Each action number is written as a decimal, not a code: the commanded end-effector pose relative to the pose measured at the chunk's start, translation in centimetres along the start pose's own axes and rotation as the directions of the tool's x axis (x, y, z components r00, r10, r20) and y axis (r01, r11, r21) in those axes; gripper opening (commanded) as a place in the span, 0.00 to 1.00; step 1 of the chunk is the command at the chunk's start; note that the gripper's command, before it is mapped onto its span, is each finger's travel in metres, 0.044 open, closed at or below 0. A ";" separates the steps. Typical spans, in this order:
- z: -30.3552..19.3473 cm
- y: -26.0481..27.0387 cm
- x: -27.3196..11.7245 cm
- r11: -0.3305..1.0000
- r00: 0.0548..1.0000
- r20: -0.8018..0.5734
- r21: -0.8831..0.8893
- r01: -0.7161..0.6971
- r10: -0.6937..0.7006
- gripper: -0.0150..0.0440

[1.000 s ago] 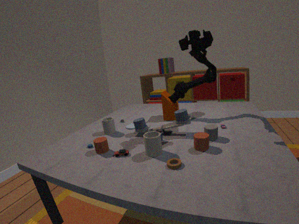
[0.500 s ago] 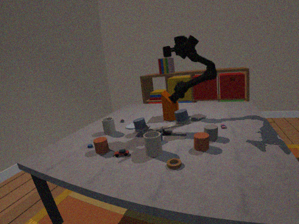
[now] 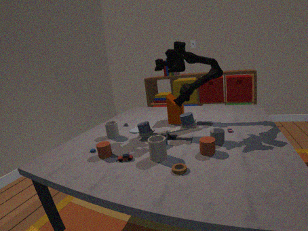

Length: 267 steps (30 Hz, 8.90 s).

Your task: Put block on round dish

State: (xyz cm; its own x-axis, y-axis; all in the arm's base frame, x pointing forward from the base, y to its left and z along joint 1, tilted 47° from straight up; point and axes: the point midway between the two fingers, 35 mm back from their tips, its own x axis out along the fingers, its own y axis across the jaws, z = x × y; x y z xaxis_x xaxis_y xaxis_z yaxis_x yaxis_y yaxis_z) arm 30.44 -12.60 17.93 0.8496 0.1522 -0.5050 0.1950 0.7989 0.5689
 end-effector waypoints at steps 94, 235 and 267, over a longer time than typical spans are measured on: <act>-21.8 -8.1 18.2 0.400 0.336 -0.930 0.367 0.840 0.148 1.00; -16.9 -9.0 16.8 0.399 0.337 -0.930 0.367 0.841 0.144 0.25; -15.7 -9.0 16.0 0.399 0.327 -0.933 0.360 0.844 0.150 0.25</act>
State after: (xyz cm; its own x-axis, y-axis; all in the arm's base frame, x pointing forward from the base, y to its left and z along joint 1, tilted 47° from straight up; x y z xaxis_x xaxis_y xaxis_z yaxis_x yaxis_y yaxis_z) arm 34.54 -8.14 -5.43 -0.1523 0.7125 -0.6849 0.9703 0.2395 0.0334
